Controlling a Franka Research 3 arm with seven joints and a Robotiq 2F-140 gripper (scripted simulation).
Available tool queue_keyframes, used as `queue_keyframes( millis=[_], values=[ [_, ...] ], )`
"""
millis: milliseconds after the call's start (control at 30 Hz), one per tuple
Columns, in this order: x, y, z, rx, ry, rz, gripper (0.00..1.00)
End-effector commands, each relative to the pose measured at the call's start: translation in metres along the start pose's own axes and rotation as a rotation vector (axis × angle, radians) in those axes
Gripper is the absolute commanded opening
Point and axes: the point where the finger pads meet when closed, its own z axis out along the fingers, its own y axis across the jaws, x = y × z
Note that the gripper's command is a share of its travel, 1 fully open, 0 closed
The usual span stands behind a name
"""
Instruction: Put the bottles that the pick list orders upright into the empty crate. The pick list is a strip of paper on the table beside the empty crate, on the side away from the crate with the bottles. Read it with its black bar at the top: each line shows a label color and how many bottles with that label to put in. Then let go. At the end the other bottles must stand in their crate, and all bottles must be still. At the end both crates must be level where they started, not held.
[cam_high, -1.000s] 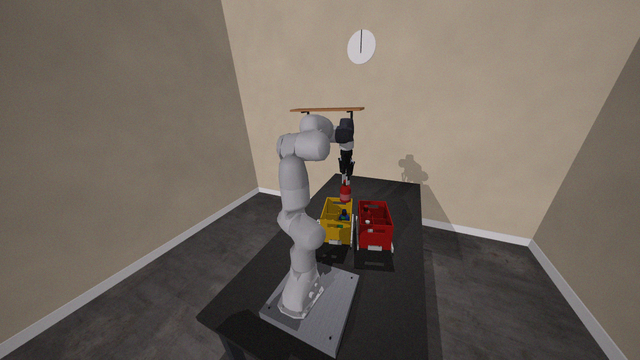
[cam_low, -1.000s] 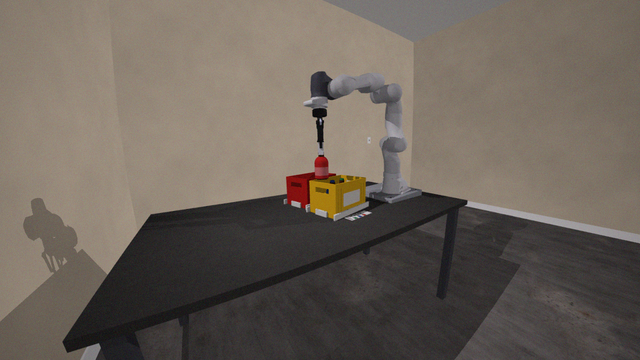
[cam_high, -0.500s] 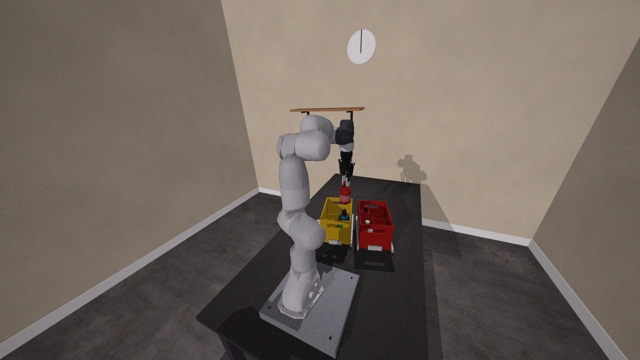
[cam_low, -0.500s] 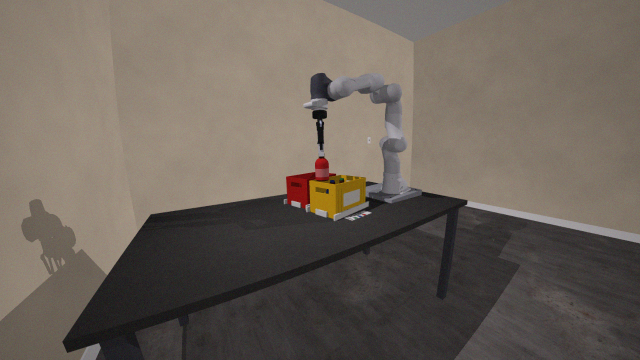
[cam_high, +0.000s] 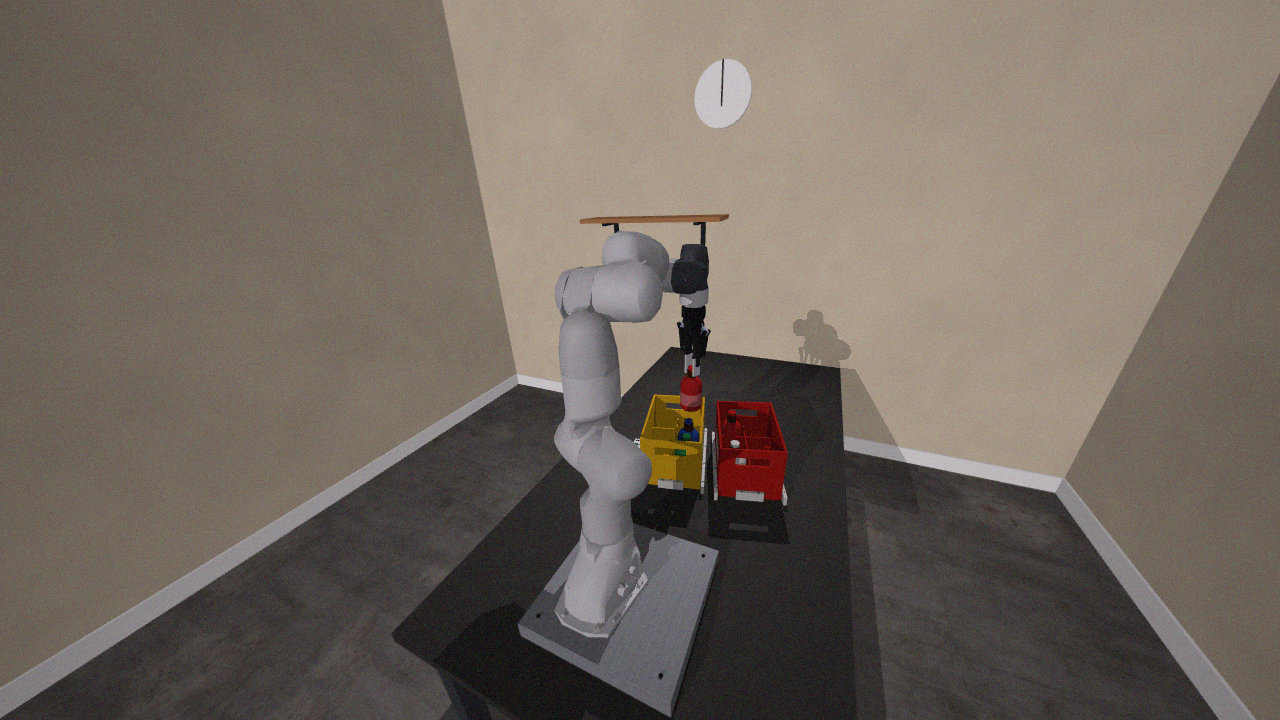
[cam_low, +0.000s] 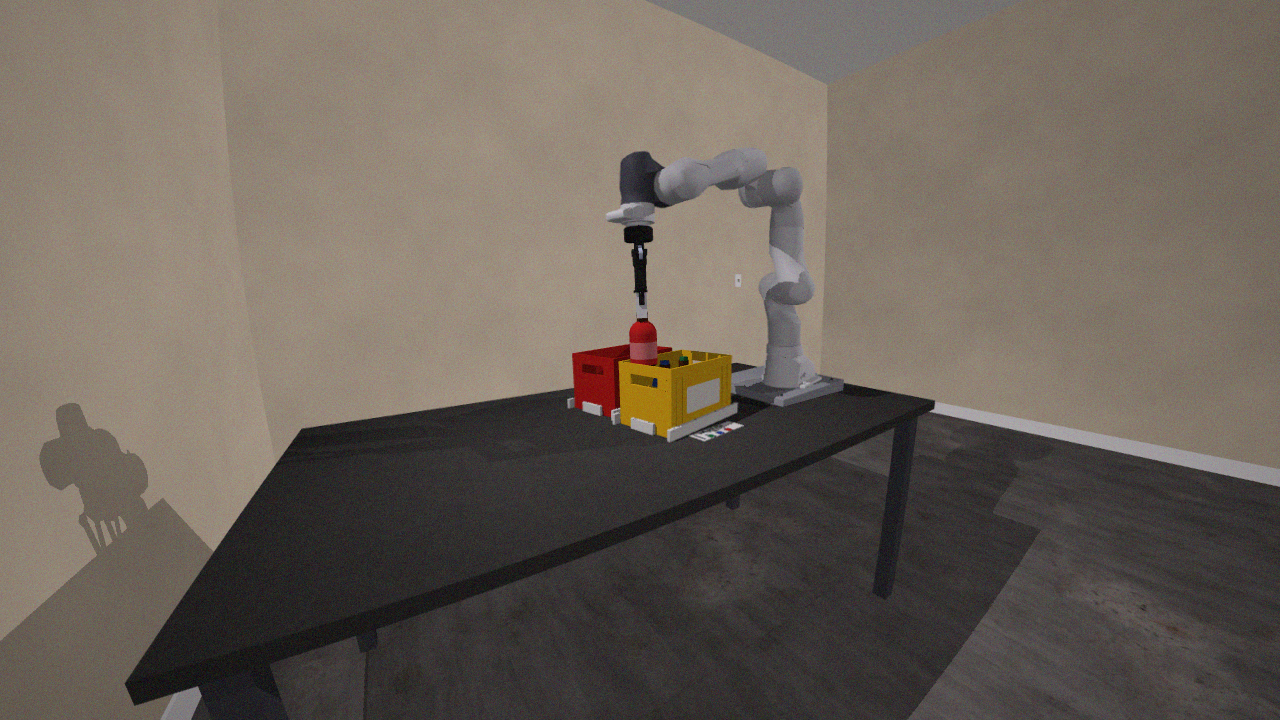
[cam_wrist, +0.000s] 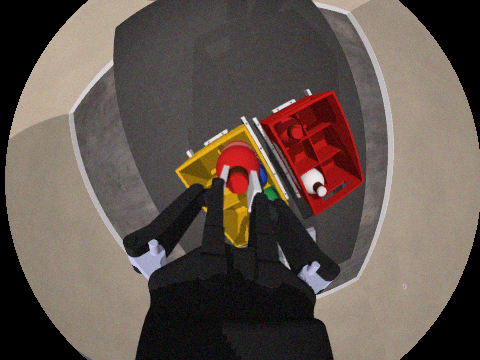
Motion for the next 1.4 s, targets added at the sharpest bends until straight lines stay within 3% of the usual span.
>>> queue_keyframes(
  millis=[0,1367],
  values=[
    [0.005,-0.003,-0.002,0.005,0.019,0.002,0.0],
    [0.006,-0.006,0.035,0.005,0.019,0.002,0.0]
  ],
)
